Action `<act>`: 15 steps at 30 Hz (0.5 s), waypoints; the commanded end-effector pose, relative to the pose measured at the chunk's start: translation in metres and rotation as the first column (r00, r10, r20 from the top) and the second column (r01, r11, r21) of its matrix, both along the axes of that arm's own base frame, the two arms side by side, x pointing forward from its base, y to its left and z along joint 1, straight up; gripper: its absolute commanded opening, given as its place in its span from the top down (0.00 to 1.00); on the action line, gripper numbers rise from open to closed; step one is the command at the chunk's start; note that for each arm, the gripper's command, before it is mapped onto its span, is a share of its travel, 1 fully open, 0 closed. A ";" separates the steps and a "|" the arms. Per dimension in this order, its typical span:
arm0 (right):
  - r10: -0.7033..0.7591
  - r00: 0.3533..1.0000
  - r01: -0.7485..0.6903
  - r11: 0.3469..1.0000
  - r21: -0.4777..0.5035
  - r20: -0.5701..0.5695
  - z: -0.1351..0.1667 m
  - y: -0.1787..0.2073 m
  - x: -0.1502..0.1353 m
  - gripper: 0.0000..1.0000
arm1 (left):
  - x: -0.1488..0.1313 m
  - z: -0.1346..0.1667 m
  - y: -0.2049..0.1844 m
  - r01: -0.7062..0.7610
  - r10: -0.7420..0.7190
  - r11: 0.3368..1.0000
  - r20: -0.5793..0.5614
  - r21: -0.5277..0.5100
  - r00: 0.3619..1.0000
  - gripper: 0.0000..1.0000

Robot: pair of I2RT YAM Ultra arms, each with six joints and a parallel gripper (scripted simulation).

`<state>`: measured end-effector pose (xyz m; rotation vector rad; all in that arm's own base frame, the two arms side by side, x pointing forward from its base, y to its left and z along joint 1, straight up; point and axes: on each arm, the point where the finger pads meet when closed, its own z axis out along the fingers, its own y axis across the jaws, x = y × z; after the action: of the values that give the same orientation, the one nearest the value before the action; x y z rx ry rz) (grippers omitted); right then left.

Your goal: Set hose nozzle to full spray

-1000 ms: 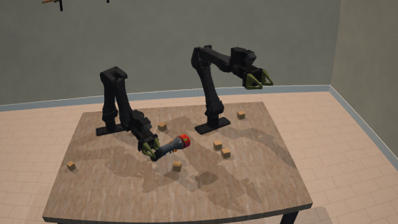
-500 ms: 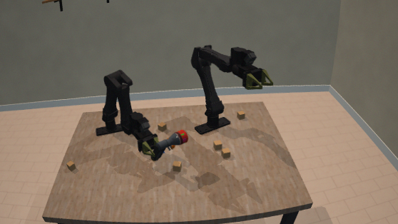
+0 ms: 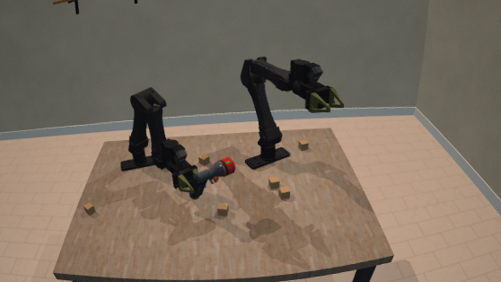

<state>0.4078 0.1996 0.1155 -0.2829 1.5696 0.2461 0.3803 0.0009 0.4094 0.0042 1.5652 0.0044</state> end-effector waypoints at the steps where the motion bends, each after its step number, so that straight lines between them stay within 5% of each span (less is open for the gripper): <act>1: -0.009 0.990 -0.004 0.995 0.095 0.142 0.052 0.001 0.004 0.64 | -0.009 0.021 -0.001 0.005 -0.005 1.000 0.040 0.003 0.999 0.37; 15: -0.013 0.993 0.003 0.996 0.087 0.121 0.045 -0.004 -0.001 0.64 | -0.009 0.021 -0.001 0.005 -0.005 1.000 0.040 0.003 0.999 0.37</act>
<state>0.4078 0.1996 0.1177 -0.2811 1.5644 0.2475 0.3803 0.0009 0.4094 0.0042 1.5652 0.0044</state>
